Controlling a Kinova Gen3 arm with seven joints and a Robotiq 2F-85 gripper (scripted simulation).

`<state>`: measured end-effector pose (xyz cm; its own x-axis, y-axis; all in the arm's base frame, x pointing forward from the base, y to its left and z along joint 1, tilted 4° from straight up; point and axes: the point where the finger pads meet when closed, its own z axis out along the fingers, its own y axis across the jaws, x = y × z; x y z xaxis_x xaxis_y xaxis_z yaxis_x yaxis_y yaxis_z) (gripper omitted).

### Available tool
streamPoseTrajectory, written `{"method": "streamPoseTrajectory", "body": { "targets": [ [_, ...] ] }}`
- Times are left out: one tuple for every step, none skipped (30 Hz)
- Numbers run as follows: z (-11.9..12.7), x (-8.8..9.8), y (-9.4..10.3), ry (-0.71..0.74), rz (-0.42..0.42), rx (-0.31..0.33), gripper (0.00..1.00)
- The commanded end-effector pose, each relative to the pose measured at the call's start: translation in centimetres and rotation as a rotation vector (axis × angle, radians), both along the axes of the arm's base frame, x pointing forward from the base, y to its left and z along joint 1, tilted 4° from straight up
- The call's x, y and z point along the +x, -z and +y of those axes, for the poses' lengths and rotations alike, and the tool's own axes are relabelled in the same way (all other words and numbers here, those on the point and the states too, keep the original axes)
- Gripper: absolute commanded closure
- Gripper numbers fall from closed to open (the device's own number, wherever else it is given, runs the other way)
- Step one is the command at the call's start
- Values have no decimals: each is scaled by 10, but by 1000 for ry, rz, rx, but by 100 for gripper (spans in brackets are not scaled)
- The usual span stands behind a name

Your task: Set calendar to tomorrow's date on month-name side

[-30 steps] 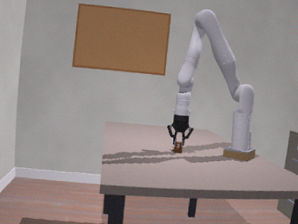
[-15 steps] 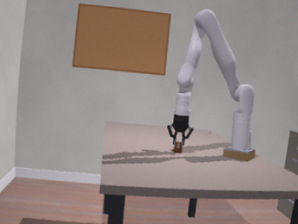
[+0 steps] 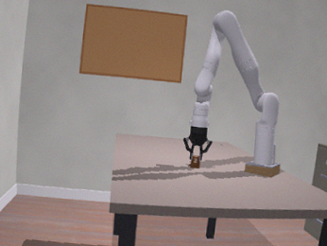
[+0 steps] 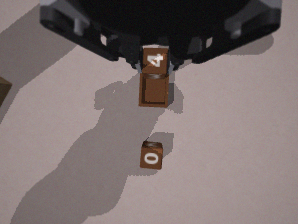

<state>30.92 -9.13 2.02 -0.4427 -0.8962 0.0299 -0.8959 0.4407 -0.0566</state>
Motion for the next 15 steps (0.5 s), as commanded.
{"method": "streamPoseTrajectory", "body": {
  "targets": [
    [-1,0,1,2,1,0,74],
    [-1,0,1,2,1,0,74],
    [-1,0,1,2,1,0,74],
    [-1,0,2,2,1,0,74],
    [-1,0,2,2,1,0,74],
    [-1,0,3,2,1,0,74],
    [-1,0,3,2,1,0,74],
    [-1,0,3,2,1,0,74],
    [-1,0,4,2,1,0,74],
    [-1,0,4,2,1,0,74],
    [-1,0,5,2,1,0,74],
    [-1,0,5,2,1,0,74],
    [-1,0,6,2,1,0,74],
    [-1,0,6,2,1,0,74],
    [-1,0,7,2,1,0,74]
  ]
}}
